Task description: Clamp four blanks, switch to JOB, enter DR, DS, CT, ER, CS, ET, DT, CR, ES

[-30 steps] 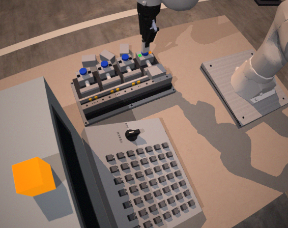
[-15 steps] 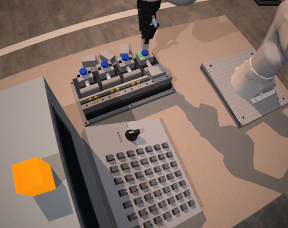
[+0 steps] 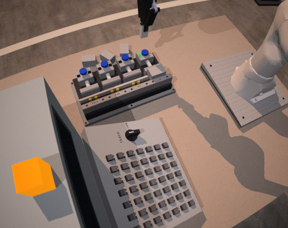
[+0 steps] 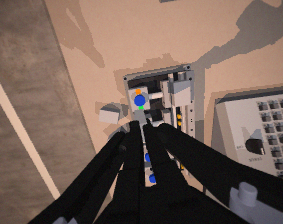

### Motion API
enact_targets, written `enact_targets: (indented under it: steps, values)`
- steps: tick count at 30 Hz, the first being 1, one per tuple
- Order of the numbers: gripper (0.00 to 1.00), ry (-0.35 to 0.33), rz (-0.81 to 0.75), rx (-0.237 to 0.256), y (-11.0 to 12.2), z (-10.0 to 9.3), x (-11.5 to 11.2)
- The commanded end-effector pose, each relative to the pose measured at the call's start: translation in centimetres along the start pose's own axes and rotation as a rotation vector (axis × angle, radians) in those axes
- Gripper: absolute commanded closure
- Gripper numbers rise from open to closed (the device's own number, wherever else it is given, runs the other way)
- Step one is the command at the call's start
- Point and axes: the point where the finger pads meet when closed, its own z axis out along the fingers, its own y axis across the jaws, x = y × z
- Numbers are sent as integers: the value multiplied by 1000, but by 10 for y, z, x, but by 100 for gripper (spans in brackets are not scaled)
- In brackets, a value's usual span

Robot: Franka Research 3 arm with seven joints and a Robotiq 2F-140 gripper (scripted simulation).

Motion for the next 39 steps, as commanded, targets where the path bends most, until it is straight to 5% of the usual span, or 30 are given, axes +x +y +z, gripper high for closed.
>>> enact_targets:
  steps: [1, 11, 22, 27, 32, 38, 39]
  values:
    - [100, 24, 0, -20, 5, -10, 8]
    - [100, 24, 0, -20, 5, -36, 7]
    - [100, 25, 17, -20, 3, -40, 5]
    - [100, 24, 331, -16, -34, -46, -46]
    - [100, -9, 463, -7, -85, -38, -109]
    - [100, -16, 616, -8, -96, -34, -121]
    - [60, -15, 642, -8, -96, -34, -121]
